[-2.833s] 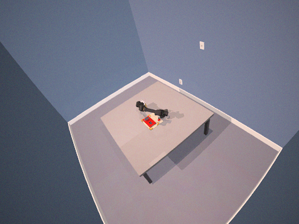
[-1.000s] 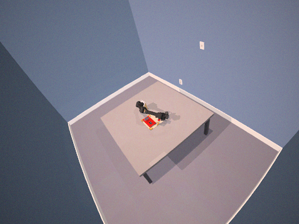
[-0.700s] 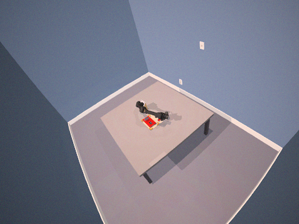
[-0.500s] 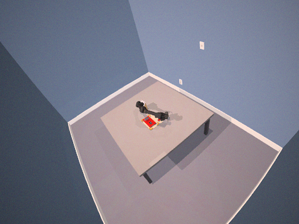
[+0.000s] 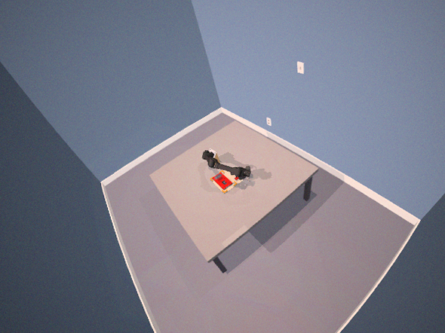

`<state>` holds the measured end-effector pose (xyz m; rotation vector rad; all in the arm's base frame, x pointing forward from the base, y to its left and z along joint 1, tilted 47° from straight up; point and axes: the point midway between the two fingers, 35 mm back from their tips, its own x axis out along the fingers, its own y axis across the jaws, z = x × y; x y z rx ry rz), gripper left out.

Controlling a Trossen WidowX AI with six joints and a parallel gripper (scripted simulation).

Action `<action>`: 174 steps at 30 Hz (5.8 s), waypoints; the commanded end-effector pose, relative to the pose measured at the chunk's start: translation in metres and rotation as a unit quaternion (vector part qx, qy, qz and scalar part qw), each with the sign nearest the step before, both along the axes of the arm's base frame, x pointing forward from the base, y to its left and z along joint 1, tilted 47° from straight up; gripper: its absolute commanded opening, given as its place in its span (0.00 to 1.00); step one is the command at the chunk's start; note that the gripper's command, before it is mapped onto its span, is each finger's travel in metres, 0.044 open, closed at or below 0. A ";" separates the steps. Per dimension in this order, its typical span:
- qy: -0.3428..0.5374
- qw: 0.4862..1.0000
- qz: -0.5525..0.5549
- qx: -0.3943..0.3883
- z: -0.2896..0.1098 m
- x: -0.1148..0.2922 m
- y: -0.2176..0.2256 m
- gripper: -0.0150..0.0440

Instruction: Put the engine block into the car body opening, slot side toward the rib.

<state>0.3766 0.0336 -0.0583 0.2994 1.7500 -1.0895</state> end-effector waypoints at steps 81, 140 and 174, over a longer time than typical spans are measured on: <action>-0.199 0.935 0.188 -0.225 -0.026 -0.016 -0.004 0.44; -0.168 0.935 0.236 -0.202 0.078 -0.018 0.051 0.25; -0.083 0.914 0.362 -0.165 0.123 -0.030 -0.051 0.25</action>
